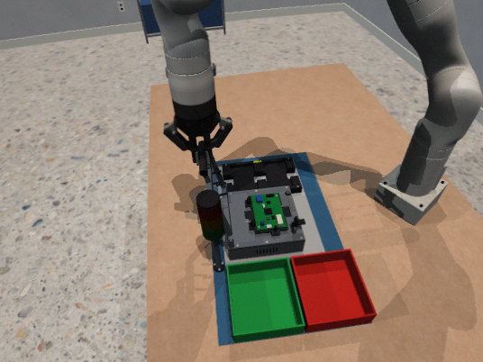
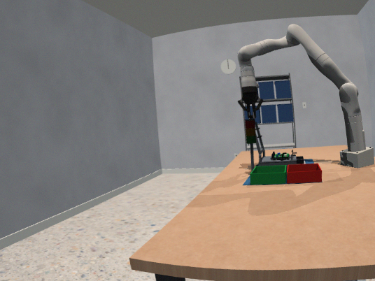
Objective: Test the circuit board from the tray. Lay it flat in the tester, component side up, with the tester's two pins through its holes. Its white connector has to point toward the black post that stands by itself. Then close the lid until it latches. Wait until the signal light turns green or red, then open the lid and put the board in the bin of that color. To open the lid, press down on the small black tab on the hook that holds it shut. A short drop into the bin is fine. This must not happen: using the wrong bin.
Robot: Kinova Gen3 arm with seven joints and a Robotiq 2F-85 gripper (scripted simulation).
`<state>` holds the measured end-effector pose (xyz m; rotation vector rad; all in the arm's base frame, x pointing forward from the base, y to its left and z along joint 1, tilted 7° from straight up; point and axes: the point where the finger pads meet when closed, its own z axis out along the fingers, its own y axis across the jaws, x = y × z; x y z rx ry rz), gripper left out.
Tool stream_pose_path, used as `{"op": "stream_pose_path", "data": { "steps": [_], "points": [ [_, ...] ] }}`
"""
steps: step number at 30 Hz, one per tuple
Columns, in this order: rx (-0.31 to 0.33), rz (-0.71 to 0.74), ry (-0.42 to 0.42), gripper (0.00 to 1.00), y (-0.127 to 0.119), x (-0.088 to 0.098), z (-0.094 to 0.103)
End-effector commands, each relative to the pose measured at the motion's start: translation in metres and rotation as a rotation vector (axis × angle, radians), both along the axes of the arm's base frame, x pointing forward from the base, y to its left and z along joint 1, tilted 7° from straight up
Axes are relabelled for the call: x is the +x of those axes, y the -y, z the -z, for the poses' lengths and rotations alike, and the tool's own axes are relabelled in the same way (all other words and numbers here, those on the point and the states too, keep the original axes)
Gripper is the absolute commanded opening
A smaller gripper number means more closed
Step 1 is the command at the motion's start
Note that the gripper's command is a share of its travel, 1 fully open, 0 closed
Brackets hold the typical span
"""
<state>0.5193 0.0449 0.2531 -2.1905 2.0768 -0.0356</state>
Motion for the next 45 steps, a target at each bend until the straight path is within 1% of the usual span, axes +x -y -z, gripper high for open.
{"op": "stream_pose_path", "data": {
  "steps": [1, 12, 14, 29, 31, 45],
  "points": [
    [-0.003, -0.001, -0.005, 0.0, 0.0, -0.006, -0.001],
    [-0.003, -0.001, -0.005, 0.0, 0.001, -0.025, -0.002],
    [-0.003, -0.001, -0.005, 0.0, 0.001, -0.025, -0.002],
    [-0.003, -0.001, -0.005, 0.0, 0.003, -0.061, 0.003],
    [-0.003, -0.001, -0.005, 0.0, 0.003, -0.061, 0.003],
    [-0.003, -0.001, -0.005, 0.0, 0.005, -0.104, 0.018]
  ]
}}
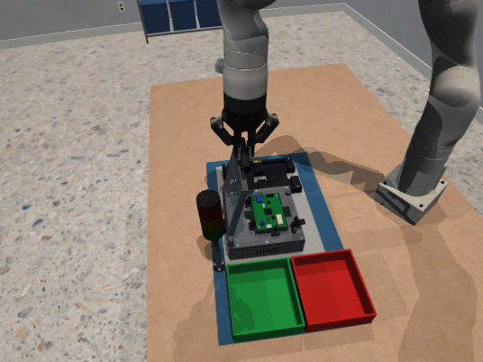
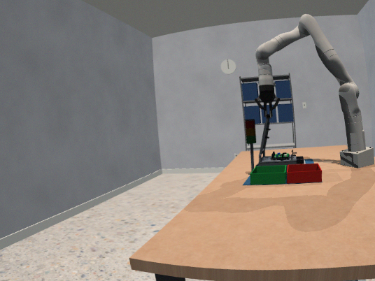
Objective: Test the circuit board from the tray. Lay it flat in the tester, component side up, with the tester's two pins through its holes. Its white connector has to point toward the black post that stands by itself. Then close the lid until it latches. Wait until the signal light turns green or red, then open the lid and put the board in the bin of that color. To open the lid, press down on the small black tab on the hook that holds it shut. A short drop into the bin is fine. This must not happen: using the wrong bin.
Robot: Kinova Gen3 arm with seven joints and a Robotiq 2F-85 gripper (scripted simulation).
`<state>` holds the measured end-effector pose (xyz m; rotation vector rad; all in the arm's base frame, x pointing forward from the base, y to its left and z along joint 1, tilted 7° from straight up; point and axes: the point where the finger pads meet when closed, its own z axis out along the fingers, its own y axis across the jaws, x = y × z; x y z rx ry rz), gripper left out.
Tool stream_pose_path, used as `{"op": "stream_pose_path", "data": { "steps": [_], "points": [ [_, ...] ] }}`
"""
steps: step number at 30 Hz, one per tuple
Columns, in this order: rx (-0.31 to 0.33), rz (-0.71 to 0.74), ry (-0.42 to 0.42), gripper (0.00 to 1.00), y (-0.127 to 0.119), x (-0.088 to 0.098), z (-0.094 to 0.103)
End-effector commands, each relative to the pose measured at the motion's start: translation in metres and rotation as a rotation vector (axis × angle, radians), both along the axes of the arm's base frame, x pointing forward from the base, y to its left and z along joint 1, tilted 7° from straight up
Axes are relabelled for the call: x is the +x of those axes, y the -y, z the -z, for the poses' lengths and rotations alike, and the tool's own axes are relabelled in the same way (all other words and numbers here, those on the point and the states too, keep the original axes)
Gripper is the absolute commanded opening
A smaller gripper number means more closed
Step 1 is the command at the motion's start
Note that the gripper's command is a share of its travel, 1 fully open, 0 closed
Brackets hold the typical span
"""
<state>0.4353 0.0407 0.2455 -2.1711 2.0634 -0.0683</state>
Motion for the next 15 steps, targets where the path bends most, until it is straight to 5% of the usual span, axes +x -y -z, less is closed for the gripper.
{"op": "stream_pose_path", "data": {
  "steps": [1, 15],
  "points": [
    [-0.004, -0.005, -0.037, 0.0, 0.001, -0.023, 0.012],
    [-0.004, -0.005, -0.037, 0.0, 0.001, -0.06, 0.038]
  ]
}}
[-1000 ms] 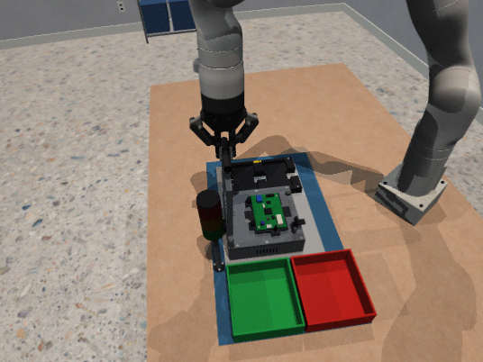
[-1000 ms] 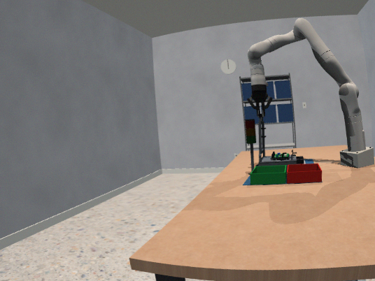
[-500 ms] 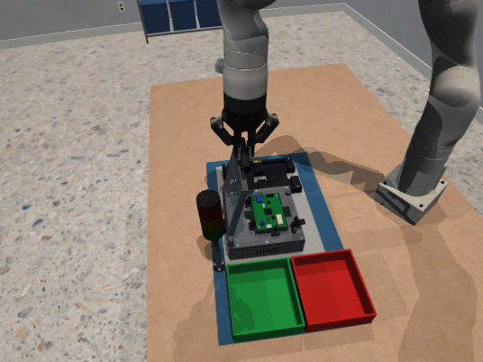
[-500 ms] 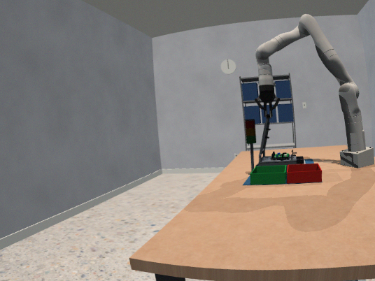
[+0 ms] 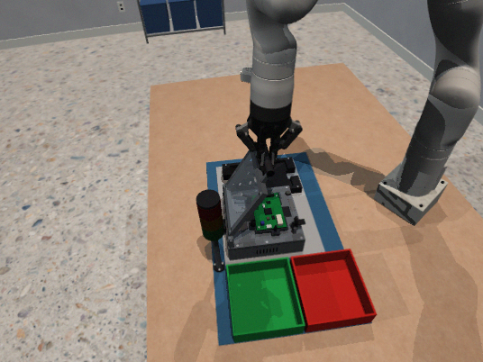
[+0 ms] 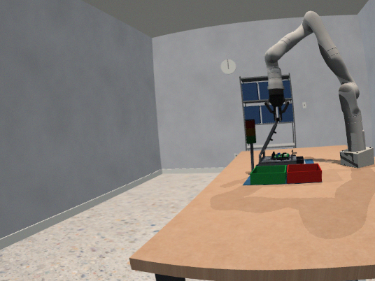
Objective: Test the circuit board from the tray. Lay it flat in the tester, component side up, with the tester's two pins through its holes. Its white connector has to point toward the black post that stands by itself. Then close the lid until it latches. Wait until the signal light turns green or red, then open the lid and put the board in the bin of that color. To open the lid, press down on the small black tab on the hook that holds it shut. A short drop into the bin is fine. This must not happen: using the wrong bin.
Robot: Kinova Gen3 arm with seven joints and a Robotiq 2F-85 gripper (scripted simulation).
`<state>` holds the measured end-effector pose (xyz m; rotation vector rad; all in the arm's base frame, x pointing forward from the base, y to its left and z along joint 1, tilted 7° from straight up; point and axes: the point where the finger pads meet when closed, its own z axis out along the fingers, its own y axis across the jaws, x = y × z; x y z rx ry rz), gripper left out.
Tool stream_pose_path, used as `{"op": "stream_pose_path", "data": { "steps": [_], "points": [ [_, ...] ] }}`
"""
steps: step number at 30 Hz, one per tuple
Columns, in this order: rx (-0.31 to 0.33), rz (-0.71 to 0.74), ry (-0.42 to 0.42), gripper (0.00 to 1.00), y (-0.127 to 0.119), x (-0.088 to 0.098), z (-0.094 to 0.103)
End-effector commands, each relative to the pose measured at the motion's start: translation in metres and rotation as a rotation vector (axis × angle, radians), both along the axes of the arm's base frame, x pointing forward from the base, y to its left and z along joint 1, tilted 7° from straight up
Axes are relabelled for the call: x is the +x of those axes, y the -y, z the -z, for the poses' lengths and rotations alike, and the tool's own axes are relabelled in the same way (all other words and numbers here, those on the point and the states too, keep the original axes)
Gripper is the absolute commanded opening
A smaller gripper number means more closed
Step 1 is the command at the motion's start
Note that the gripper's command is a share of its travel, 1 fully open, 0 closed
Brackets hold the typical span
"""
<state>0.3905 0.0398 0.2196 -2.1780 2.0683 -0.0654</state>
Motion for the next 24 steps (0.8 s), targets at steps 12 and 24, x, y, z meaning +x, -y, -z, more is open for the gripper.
{"op": "stream_pose_path", "data": {
  "steps": [12, 24],
  "points": [
    [0.0, -0.004, -0.03, 0.0, 0.0, -0.042, 0.041],
    [0.0, -0.003, -0.03, 0.0, -0.001, -0.059, 0.071]
  ]
}}
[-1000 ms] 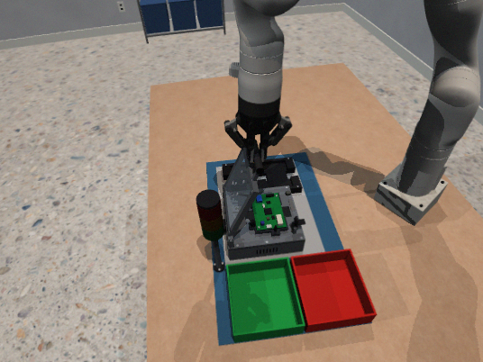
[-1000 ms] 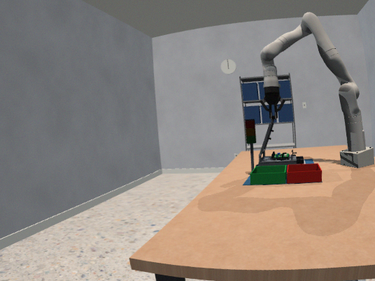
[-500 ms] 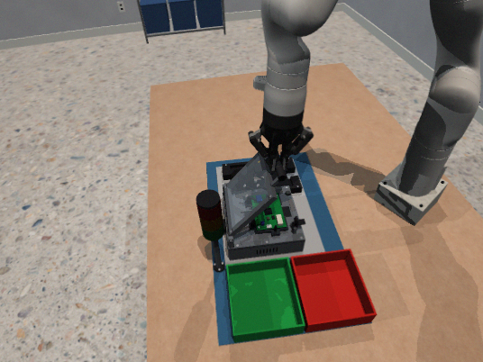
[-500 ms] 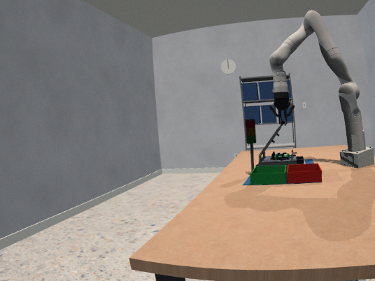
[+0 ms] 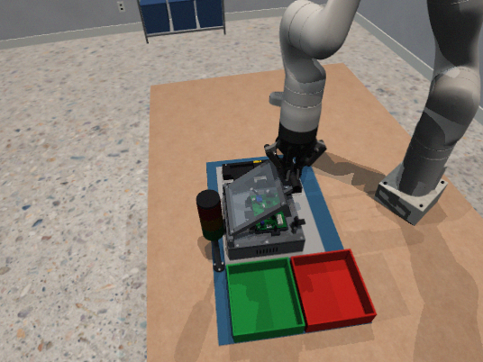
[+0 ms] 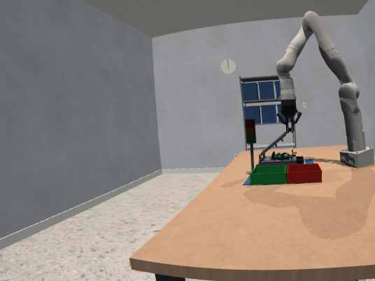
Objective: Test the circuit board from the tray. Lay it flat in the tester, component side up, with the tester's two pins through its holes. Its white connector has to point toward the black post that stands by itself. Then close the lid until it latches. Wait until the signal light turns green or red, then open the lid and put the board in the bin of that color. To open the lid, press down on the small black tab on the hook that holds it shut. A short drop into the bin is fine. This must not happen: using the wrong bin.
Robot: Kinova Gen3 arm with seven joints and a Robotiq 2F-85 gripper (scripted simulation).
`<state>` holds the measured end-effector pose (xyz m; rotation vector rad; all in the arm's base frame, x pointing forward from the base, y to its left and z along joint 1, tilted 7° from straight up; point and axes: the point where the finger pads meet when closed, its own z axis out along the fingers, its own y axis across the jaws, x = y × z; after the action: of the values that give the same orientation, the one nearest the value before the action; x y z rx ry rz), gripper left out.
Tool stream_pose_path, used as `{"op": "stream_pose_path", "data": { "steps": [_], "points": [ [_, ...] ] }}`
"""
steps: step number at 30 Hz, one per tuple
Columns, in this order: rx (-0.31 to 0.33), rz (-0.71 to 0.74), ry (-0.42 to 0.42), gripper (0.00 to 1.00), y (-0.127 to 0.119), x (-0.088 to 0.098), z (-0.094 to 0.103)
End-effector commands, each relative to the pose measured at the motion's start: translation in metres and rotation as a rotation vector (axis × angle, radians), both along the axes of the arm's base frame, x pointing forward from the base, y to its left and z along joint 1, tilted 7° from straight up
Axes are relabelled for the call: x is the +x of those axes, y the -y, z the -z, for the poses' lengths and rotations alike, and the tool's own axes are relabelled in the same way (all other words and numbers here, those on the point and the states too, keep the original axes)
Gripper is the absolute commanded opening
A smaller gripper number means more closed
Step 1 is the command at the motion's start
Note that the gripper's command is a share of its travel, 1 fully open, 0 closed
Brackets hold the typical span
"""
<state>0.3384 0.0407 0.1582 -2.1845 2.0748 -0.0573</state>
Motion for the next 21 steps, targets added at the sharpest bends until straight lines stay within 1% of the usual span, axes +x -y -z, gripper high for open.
{"op": "stream_pose_path", "data": {
  "steps": [1, 13, 15, 21],
  "points": [
    [0.003, -0.003, -0.02, 0.0, 0.0, -0.008, 0.012],
    [0.003, -0.004, -0.02, 0.0, -0.002, -0.019, 0.044],
    [0.003, -0.004, -0.02, 0.0, -0.002, -0.019, 0.044],
    [0.003, -0.004, -0.02, 0.0, -0.002, -0.022, 0.058]
  ]
}}
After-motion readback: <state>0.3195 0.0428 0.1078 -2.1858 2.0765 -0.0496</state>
